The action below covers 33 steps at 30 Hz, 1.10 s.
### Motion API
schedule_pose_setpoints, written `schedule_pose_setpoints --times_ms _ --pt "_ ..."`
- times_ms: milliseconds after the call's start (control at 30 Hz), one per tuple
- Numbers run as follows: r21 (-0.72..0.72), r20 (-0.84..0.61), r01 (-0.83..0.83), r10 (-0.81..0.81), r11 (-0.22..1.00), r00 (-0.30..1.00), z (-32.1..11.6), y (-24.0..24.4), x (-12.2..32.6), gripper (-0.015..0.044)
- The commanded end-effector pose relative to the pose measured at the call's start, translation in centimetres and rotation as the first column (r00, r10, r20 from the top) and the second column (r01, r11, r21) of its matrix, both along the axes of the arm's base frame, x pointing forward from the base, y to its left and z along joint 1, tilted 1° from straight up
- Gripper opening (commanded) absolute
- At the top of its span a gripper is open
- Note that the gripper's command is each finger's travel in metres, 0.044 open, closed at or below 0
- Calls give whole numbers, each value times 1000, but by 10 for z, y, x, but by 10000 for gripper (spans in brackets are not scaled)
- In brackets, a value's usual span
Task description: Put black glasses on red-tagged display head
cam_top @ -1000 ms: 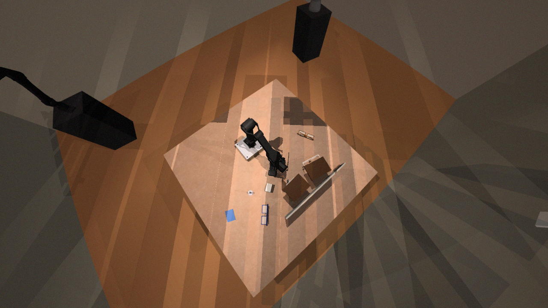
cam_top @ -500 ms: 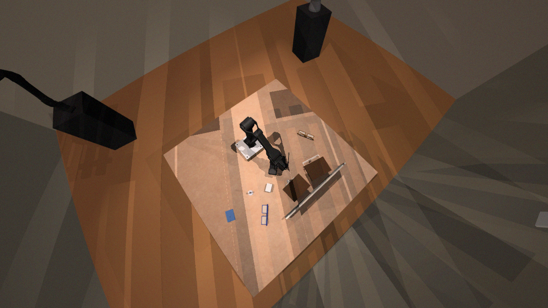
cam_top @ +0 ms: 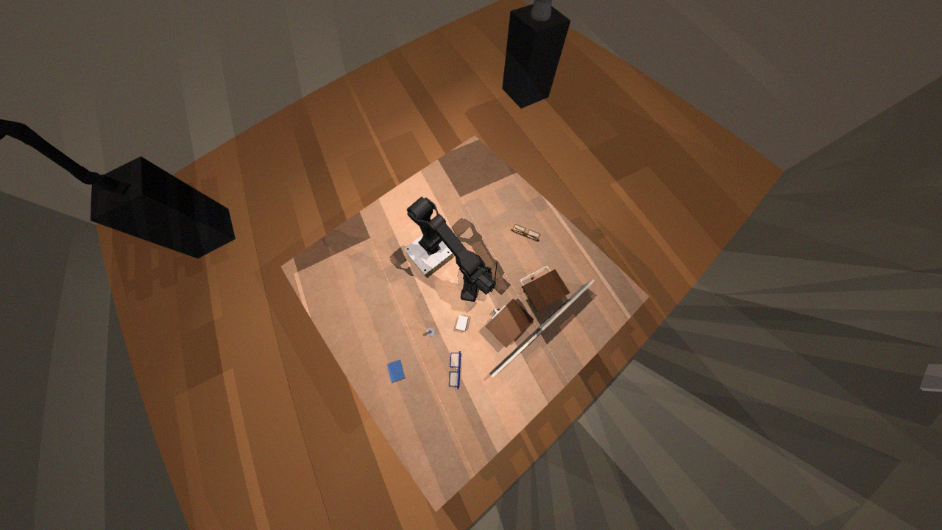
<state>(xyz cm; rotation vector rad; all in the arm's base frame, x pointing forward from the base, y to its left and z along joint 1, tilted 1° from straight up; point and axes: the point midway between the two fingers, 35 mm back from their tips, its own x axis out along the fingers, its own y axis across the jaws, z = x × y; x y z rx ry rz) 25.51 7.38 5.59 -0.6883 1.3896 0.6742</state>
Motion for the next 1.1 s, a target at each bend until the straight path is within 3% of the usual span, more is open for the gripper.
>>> schedule_pose_setpoints --times_ms 0,267,367,1067 --pt "-2 -7 1 -1 1000 1000 -3 0 -1 200" --pt "-10 -19 -7 6 1000 1000 2 2 -8 200" --pt "-10 -19 -7 6 1000 1000 2 2 -8 140" --pt "-10 -19 -7 6 1000 1000 -18 3 -6 140"
